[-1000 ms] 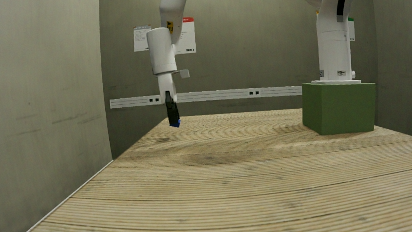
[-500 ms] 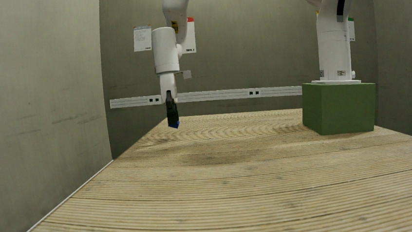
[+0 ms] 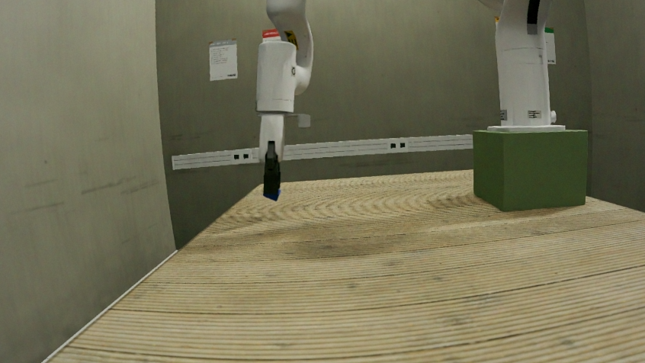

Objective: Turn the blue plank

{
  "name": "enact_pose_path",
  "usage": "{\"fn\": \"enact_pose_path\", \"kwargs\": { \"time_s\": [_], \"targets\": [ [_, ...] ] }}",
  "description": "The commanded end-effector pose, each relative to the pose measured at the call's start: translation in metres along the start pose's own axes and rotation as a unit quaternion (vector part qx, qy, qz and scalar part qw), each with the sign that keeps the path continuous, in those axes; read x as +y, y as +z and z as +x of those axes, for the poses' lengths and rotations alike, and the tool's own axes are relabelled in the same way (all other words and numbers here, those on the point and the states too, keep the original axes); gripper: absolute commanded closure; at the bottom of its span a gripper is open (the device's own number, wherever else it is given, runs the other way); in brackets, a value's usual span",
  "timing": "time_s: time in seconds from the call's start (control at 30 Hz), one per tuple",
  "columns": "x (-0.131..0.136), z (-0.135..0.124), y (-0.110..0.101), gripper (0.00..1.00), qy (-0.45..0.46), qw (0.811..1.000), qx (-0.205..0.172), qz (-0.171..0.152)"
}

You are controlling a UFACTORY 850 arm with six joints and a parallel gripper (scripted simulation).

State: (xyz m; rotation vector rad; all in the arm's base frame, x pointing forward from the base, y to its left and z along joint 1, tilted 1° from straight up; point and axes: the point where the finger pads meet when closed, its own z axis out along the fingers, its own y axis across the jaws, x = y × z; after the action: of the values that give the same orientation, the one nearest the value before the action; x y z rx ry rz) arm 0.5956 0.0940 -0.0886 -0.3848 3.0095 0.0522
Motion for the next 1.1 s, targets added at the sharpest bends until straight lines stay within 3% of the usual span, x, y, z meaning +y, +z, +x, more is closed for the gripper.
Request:
{"fn": "enact_pose_path", "kwargs": {
  "time_s": [0.0,1.07],
  "targets": [
    [-0.0055,0.0015,-0.0014,0.28,0.0,1.0,-0.019,0.005],
    [-0.0041,0.0071,-0.0014,0.28,0.0,1.0,-0.017,0.002]
  ]
}}
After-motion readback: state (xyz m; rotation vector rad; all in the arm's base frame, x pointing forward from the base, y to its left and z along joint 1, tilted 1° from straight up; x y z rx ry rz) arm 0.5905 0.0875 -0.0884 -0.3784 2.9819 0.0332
